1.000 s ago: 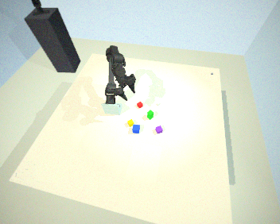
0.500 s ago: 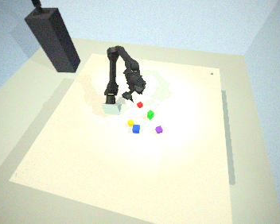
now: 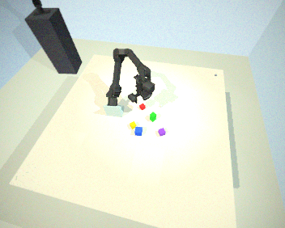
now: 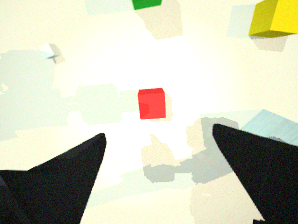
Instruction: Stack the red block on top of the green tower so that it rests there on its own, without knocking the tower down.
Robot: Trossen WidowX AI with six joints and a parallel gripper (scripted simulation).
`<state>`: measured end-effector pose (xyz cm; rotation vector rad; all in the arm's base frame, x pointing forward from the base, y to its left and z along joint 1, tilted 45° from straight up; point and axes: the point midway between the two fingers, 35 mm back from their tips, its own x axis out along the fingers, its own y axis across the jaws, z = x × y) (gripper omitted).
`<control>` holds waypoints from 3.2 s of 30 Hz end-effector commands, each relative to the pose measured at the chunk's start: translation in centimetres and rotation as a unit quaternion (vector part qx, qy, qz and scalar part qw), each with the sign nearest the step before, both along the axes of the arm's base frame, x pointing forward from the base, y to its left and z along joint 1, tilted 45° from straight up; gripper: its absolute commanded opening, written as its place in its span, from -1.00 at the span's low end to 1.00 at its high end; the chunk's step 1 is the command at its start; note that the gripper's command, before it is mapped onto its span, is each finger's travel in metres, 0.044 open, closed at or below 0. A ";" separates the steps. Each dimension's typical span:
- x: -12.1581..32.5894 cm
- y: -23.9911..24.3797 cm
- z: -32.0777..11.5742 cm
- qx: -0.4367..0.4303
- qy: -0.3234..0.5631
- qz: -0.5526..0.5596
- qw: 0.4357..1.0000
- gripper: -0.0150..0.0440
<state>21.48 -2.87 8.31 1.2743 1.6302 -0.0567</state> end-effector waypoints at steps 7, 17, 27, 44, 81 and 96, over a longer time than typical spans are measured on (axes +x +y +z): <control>0.7 3.1 -3.0 0.002 0.001 -0.002 1.000 1.00; 0.9 3.8 -3.8 0.002 0.001 -0.002 1.000 1.00; 1.1 4.9 -5.0 0.002 0.001 -0.002 1.000 1.00; 1.2 6.2 -6.2 0.003 0.001 -0.002 1.000 1.00; 0.9 3.7 -3.8 0.002 0.001 -0.002 1.000 -0.49; 0.3 -1.6 1.6 0.001 0.002 -0.002 1.000 -0.49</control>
